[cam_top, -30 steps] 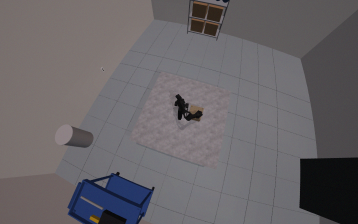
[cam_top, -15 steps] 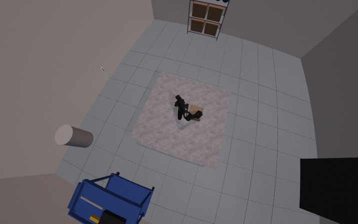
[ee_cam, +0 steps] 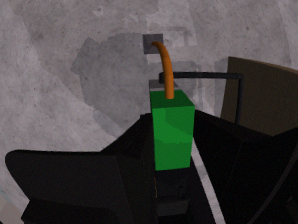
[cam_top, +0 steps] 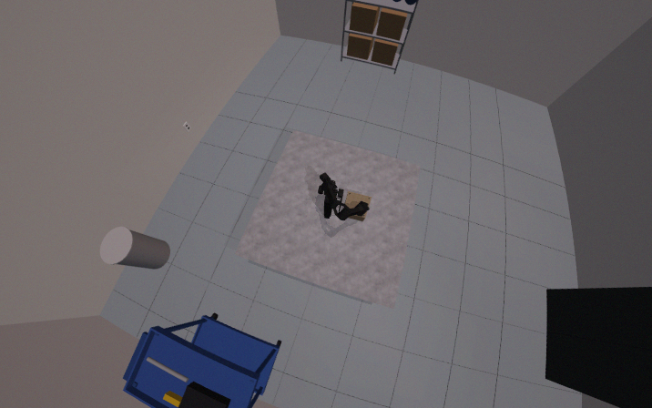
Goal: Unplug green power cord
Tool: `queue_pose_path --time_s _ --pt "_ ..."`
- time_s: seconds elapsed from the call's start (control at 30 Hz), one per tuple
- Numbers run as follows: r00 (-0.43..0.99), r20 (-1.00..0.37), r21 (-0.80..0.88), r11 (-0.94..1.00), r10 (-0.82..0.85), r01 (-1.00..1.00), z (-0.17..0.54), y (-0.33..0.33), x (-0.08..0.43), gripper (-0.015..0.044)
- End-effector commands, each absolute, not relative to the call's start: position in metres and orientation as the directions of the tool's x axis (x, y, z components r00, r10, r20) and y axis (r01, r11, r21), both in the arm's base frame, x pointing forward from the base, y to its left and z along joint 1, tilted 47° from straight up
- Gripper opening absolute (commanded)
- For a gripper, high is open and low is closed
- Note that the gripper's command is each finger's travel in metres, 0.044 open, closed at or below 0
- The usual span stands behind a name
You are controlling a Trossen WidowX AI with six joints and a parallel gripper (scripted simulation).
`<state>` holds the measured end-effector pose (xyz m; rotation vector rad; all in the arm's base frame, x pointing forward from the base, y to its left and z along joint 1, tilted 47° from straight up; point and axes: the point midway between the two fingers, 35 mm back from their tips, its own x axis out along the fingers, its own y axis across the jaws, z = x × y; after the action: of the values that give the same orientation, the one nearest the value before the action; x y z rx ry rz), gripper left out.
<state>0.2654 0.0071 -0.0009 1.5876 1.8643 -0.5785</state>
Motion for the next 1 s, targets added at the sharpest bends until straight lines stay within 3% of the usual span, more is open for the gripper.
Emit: queue_pose_path --time_s 0.0,0.97 --pt "-0.087 -0.696 0.065 0.183 0.712 0.981 -0.002 0.005 0.267 0.0" --pt "-0.087 -0.698 0.062 0.181 0.711 0.982 -0.031 -0.03 0.277 0.0"
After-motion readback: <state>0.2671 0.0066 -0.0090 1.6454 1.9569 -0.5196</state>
